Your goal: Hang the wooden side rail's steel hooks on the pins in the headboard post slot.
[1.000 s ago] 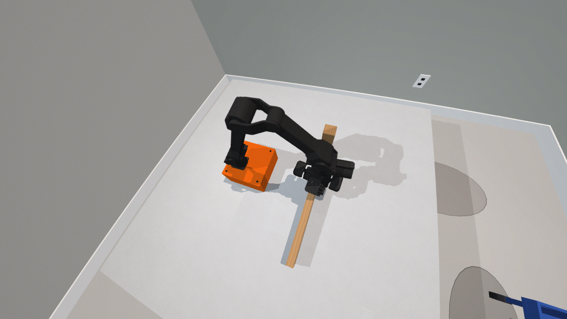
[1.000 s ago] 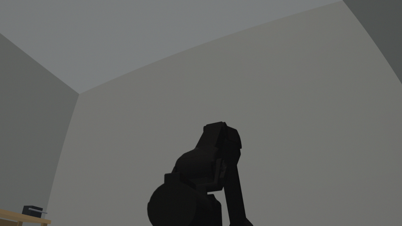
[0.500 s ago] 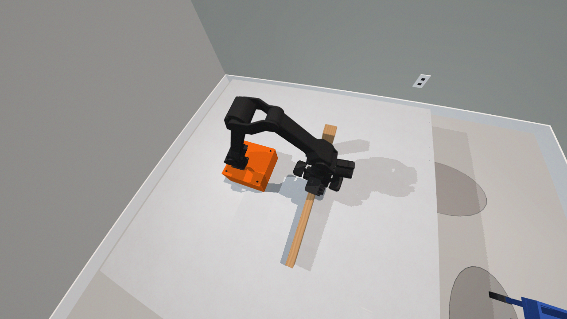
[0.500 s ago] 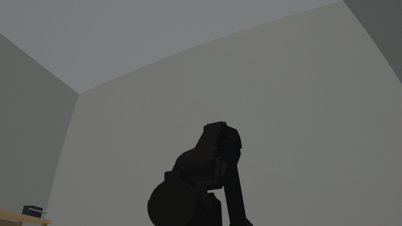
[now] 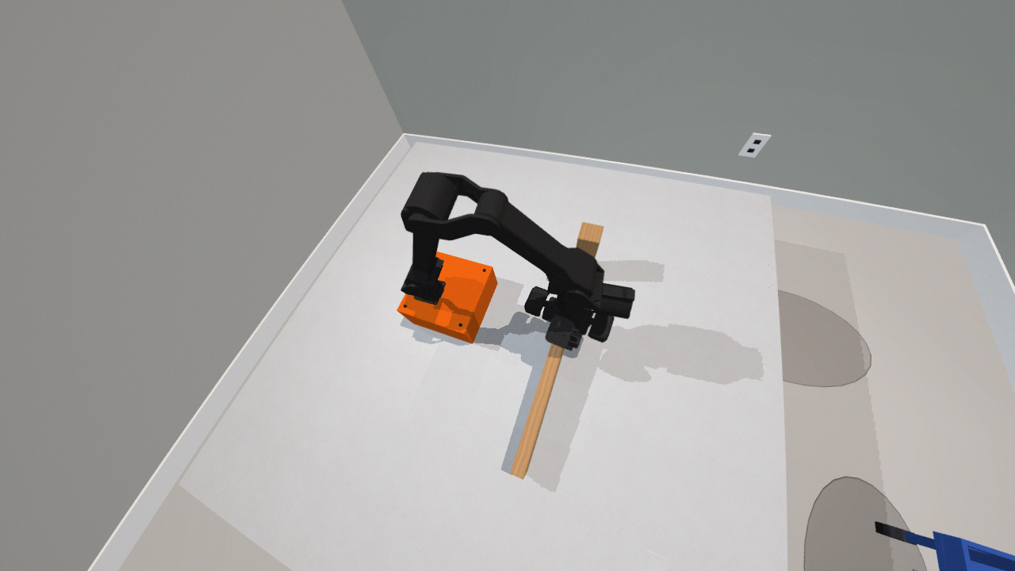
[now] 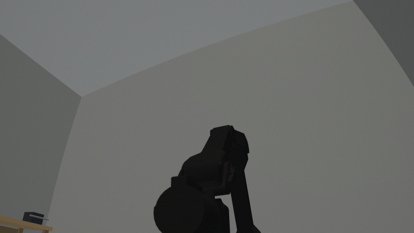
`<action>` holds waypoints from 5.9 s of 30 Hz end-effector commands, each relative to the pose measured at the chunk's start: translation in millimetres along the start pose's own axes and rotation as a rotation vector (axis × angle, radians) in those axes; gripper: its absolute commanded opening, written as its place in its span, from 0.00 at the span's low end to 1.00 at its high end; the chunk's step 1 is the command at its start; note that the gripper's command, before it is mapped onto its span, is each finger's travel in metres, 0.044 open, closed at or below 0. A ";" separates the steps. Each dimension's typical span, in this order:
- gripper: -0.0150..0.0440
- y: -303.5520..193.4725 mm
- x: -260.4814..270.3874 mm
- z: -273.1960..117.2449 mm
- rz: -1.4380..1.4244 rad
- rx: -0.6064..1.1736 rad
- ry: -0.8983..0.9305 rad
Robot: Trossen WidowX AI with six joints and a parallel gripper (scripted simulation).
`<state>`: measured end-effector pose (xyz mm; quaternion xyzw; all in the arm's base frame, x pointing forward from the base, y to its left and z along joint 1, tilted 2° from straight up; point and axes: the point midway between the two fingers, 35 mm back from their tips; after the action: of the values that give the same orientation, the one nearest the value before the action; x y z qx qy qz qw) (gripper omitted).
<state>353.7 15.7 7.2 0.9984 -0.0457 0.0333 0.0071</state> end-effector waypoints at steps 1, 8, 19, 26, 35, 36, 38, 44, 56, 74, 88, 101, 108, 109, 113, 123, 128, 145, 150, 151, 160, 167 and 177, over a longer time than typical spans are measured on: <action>0.25 -0.6 0.4 -1.8 0.015 0.001 0.007; 0.25 -1.3 0.2 -1.8 0.015 0.001 0.007; 0.25 -2.6 1.3 -3.0 0.015 0.001 0.007; 0.25 -3.4 0.9 -2.3 0.015 0.001 0.007; 0.25 -4.3 -0.1 -1.2 0.015 0.001 0.006; 0.25 -4.5 -0.3 -1.1 0.015 0.001 0.006; 0.25 -4.6 -0.2 -1.0 0.015 0.001 0.006; 0.25 -5.2 0.3 -1.6 0.015 0.001 0.006; 0.25 -6.7 1.6 -3.1 0.015 0.002 0.007; 0.25 -8.7 1.6 -3.3 0.015 0.002 0.007; 0.25 -10.2 0.1 -2.2 0.015 0.002 0.006; 0.25 -11.7 0.8 -3.6 0.015 0.002 0.007; 0.25 -12.6 1.5 -3.1 0.015 0.002 0.007; 0.25 -12.7 1.4 -3.0 0.015 0.002 0.007; 0.25 -13.1 0.9 -2.6 0.015 0.002 0.007; 0.25 -14.2 -0.2 -1.4 0.015 0.002 0.006; 0.25 -14.7 -0.8 -1.3 0.015 0.002 0.006; 0.25 -16.7 1.0 -3.1 0.015 0.003 0.007; 0.25 -17.3 1.6 -3.7 0.015 0.003 0.007; 0.25 -17.4 1.7 -3.8 0.015 0.003 0.007; 0.25 -18.4 1.9 -4.3 0.015 0.003 0.007; 0.25 -19.2 1.1 -3.5 0.015 0.003 0.007; 0.25 -20.3 -0.1 -2.3 0.015 0.003 0.006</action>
<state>354.0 34.7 6.8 0.9982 -0.0498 0.0315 0.0070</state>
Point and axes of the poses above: the point midway between the two fingers, 35 mm back from their tips, its own z axis out along the fingers, its own x axis across the jaws, y = z × x, and after that the axes turned 3 degrees about -z, right-handed
